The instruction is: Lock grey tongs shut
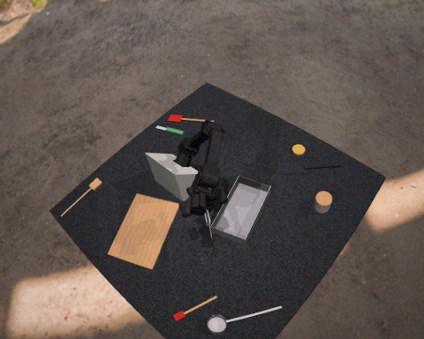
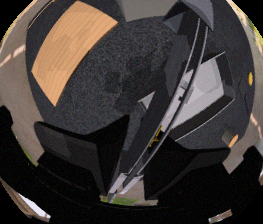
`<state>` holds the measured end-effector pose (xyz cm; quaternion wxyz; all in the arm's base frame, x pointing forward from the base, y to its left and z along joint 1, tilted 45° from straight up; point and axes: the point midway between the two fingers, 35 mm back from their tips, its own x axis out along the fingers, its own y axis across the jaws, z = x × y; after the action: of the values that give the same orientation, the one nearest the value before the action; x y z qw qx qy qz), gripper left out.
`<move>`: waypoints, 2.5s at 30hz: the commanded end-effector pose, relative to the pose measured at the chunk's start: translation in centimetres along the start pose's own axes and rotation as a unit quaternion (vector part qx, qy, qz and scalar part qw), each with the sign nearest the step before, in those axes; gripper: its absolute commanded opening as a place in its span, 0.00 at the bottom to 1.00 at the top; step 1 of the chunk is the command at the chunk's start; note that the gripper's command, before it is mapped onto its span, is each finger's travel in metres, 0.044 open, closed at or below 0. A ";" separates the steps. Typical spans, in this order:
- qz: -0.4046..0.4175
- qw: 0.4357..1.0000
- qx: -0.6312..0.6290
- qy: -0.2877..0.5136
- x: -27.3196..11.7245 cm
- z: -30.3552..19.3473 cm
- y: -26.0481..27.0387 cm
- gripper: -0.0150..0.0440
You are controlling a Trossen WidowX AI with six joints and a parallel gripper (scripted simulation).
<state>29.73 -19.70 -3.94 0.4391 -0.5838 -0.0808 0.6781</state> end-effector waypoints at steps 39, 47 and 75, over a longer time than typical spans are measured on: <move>0.008 0.931 0.364 0.008 -0.7 9.0 24.6 0.00; 0.006 0.897 0.443 0.003 0.0 12.8 28.8 0.00; 0.071 0.891 0.432 0.117 1.6 11.9 30.7 0.00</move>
<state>4.25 -32.25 -20.34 0.6127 -0.4041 0.2992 0.6097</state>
